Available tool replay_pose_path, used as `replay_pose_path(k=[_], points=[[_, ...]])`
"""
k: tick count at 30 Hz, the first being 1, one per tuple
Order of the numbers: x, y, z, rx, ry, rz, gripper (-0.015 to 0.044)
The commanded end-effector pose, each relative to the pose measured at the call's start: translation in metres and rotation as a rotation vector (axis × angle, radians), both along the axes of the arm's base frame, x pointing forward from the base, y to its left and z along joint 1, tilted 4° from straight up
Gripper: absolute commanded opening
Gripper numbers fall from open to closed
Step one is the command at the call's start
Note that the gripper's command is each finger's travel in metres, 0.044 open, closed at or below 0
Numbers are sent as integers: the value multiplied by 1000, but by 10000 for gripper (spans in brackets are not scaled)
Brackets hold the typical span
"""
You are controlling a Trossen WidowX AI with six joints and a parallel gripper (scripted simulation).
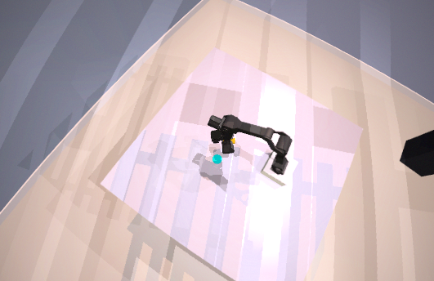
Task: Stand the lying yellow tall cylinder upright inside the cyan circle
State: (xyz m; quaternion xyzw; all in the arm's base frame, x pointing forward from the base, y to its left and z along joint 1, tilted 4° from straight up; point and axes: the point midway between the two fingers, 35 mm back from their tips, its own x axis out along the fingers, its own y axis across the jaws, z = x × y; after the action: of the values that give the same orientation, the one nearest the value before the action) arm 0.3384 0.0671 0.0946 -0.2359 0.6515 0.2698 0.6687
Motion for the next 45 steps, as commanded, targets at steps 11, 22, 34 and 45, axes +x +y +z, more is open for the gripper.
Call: replay_pose_path(k=[11, 22, 34, 45], points=[[-2, 45, 5, 10, -16, 298, 105], [-9, 78, 8, 14, -28, 521, 105], [-2, 82, 1, 56, -61, 491, 105], [9, 87, -9, 118, -109, 445, 105]])
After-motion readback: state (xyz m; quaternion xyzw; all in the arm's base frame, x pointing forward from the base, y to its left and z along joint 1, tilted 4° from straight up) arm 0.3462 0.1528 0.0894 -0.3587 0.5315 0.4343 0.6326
